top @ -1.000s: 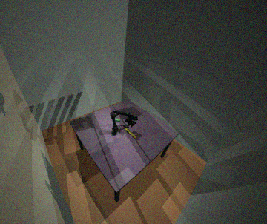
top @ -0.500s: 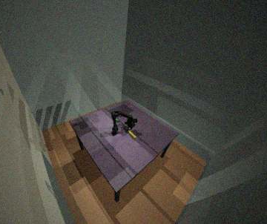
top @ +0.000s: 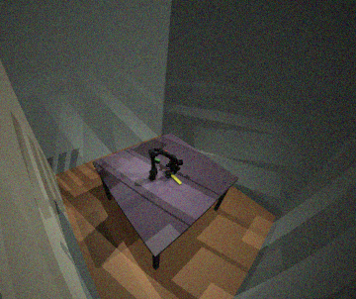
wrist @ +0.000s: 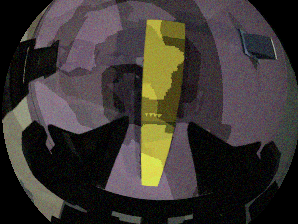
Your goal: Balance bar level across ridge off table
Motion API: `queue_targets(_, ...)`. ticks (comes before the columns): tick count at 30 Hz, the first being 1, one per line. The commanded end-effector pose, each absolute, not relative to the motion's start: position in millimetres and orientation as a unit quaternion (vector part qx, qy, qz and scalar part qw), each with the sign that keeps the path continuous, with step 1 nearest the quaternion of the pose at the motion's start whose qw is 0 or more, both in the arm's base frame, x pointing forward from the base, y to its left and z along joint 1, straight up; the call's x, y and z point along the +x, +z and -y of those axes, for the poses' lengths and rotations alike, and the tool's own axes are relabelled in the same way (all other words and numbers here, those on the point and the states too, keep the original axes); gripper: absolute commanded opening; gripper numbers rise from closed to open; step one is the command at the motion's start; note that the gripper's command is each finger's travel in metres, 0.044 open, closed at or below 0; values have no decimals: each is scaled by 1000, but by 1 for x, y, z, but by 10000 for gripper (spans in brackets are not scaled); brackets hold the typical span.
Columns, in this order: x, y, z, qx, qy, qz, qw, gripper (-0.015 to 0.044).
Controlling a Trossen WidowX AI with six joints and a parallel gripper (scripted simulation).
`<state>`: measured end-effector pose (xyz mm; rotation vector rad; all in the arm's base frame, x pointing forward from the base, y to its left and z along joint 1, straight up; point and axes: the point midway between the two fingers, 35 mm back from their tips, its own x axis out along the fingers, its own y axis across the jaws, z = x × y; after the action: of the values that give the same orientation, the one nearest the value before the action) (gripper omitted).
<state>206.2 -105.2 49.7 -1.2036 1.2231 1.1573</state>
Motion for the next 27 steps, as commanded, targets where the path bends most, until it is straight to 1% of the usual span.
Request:
queue_targets(1, 205, 45, 104, -498, 485, -506, 511, 315)
queue_targets(14, 205, 45, 104, -498, 485, -506, 511, 315)
queue_targets(20, 205, 45, 105, -498, 483, -509, 510, 158)
queue_targets(27, 205, 45, 105, -498, 483, -509, 510, 111)
